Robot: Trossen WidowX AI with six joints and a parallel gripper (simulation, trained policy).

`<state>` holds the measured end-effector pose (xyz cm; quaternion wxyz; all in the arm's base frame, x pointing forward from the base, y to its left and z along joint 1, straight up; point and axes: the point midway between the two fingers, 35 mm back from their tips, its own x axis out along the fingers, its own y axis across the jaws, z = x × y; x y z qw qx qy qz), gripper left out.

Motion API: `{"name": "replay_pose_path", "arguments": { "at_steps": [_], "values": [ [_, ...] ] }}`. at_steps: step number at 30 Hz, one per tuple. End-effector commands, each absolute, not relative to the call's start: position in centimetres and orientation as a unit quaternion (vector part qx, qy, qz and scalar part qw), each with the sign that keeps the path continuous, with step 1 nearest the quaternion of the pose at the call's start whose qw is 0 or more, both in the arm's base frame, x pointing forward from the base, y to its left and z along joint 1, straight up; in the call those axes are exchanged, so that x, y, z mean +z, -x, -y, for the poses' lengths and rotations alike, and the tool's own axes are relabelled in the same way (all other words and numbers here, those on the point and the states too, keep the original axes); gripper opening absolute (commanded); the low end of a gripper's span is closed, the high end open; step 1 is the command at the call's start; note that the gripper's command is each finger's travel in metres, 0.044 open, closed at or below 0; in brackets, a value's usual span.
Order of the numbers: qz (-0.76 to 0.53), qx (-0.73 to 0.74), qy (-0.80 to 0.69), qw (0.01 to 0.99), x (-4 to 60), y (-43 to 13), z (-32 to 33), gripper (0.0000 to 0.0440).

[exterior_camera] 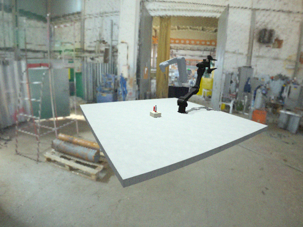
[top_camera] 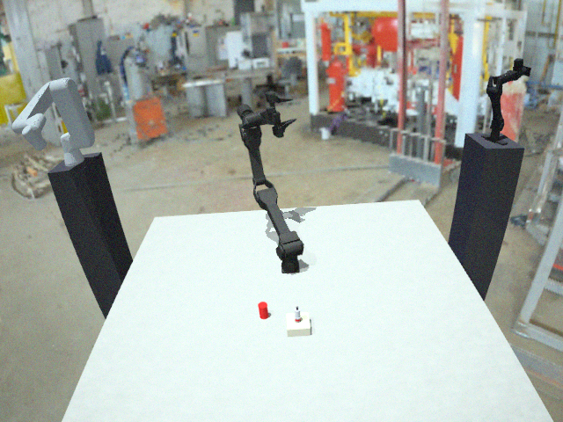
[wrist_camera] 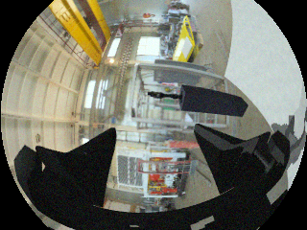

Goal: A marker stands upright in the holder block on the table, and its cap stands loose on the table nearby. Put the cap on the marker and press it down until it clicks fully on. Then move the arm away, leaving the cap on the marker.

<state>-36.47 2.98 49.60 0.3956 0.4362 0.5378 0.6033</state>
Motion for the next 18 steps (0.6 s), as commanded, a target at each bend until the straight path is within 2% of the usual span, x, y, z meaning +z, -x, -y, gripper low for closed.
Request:
{"name": "replay_pose_path", "arguments": {
  "at_steps": [1, 7, 9, 18],
  "values": [
    [-0.54, 0.6, -0.438, 0.394, 49.7, 36.2, -3.1, 0.0375],
    [-0.55, 0.588, -0.448, 0.389, 50.2, 34.7, -3.6, 0.0232],
    [-0.553, 0.583, -0.451, 0.388, 50.3, 34.1, -3.7, 0.0224],
    [-0.573, 0.556, -0.469, 0.378, 50.9, 31.5, -4.8, 0.0251]
  ]
}}
